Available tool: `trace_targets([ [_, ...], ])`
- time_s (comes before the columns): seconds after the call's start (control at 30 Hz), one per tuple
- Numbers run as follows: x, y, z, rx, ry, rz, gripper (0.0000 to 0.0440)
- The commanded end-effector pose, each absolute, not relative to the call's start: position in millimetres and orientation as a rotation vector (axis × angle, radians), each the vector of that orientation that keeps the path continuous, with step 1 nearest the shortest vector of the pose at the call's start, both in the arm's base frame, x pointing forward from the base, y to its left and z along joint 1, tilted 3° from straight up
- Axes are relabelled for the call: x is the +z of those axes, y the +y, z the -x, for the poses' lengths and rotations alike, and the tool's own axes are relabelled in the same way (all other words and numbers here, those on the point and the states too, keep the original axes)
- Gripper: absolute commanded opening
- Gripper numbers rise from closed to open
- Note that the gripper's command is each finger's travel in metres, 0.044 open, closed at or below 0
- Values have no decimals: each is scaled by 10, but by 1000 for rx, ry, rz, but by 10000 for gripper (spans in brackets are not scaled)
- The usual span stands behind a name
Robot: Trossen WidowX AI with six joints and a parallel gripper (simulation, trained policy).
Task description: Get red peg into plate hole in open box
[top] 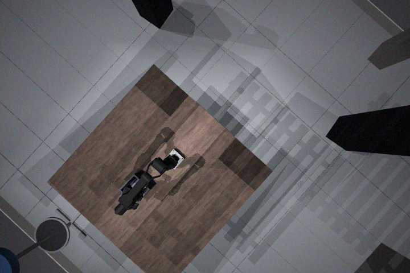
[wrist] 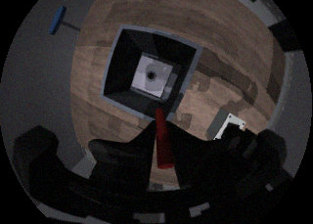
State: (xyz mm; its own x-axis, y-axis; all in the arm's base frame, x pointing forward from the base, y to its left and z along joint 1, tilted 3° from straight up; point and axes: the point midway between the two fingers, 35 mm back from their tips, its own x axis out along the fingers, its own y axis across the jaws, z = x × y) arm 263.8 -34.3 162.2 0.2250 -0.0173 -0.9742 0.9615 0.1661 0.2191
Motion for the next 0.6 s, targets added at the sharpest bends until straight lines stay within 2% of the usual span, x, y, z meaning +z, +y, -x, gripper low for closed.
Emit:
trace_targets([
  [0.0, 1608, -416, -2681, -950, 1100, -1154, 0],
  [0.57, 1376, -741, -2849, -974, 1130, -1141, 0],
])
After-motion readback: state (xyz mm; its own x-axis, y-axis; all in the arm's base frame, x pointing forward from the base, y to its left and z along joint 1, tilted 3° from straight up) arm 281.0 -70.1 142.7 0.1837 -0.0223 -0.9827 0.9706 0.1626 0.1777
